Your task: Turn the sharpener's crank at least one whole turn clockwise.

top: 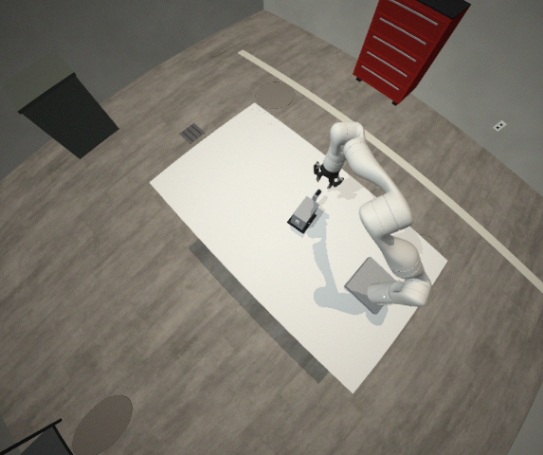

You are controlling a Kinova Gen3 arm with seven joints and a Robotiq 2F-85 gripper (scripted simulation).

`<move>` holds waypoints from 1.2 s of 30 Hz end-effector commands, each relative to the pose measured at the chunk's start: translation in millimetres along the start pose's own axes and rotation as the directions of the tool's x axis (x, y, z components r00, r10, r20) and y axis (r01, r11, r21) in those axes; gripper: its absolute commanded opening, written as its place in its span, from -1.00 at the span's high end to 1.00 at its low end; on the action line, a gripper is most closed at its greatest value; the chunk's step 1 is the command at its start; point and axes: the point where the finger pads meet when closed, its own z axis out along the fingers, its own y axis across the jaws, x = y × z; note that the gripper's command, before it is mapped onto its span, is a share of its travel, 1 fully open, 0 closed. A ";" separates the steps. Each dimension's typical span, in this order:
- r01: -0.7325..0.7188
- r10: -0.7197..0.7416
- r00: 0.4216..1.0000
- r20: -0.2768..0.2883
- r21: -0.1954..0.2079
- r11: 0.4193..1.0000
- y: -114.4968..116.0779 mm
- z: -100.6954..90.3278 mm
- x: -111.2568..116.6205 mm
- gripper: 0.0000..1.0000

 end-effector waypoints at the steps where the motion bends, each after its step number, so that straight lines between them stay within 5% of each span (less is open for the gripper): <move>1: 0.000 0.000 1.000 -0.001 0.002 1.000 -0.3 -0.9 0.2 -0.06; 36: 0.000 0.000 1.000 0.000 0.002 1.000 -1.3 30.2 0.6 -0.06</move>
